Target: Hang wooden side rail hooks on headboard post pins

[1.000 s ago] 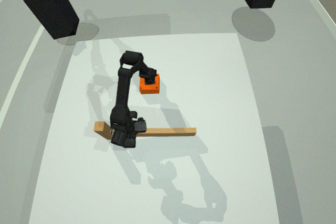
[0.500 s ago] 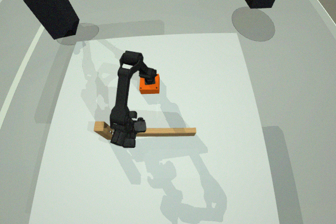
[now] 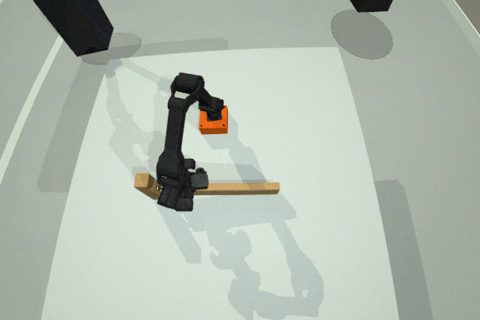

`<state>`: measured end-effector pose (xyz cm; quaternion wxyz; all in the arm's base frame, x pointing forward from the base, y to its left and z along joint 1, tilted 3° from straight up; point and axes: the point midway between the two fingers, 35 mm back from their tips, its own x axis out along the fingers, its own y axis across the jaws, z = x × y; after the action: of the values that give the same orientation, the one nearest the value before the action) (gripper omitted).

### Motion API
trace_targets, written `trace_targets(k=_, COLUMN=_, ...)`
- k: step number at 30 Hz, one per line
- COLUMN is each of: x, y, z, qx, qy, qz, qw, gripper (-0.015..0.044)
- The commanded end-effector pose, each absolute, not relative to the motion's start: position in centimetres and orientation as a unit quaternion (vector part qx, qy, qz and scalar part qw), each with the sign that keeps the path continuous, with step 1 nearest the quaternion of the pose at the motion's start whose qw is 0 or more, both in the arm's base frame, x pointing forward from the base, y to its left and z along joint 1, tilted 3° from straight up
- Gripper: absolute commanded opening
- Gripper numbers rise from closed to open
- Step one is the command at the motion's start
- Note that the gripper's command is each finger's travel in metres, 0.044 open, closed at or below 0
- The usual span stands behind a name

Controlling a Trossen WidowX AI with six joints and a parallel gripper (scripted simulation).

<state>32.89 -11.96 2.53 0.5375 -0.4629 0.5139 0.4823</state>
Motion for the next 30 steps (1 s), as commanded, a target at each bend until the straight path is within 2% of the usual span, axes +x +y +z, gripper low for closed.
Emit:
trace_targets(k=1, x=32.86, y=-12.20, z=2.73, qx=-0.465, qy=0.515, qz=0.480, qw=0.537, gripper=0.0000)
trace_targets(k=30, x=32.82, y=-12.49, z=2.61, qx=-0.465, qy=0.515, qz=0.480, qw=0.537, gripper=0.0000)
